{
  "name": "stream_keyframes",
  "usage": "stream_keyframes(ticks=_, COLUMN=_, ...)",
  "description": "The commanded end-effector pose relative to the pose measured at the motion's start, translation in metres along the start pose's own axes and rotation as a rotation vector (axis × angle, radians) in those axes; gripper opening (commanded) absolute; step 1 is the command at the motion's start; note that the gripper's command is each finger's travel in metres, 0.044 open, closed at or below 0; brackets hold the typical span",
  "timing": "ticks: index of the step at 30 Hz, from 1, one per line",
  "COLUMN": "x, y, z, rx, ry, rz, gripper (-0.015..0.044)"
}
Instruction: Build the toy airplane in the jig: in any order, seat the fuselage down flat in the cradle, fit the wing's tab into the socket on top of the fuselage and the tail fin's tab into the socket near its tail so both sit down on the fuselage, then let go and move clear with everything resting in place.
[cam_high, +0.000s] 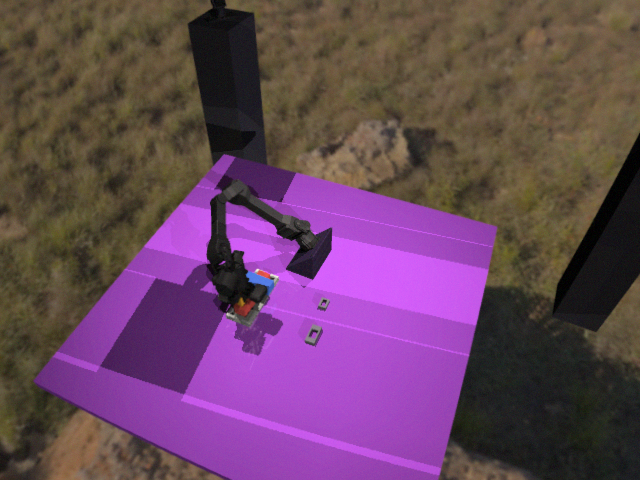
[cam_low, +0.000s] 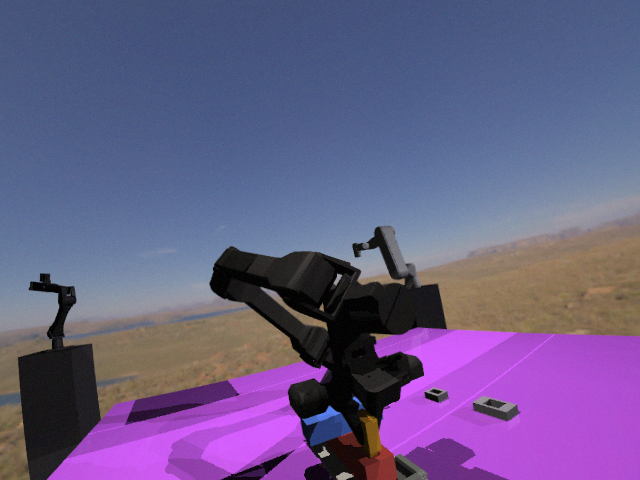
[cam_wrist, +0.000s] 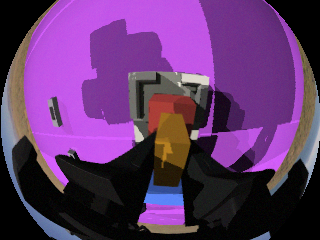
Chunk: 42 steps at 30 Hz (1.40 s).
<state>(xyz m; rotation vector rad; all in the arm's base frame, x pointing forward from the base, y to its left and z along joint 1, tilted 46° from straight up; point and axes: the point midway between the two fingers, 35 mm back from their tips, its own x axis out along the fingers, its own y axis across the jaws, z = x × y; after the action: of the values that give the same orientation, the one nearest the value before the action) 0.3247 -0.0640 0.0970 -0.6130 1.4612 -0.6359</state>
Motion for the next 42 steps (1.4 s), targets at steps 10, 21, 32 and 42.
stream_keyframes(ticks=10, x=0.000, y=0.000, z=0.000, rx=0.000, ry=0.000, rz=0.000, gripper=0.0105)
stream_keyframes(ticks=21, x=0.000, y=0.000, z=0.000, rx=0.000, ry=0.000, rz=0.000, gripper=0.0260)
stream_keyframes(ticks=32, x=-0.090, y=0.002, z=0.001, rx=-0.008, ry=0.002, rz=-0.002, gripper=0.0260)
stream_keyframes(ticks=42, x=-0.090, y=0.002, z=0.002, rx=-0.008, ry=0.002, rz=-0.002, gripper=0.0260)
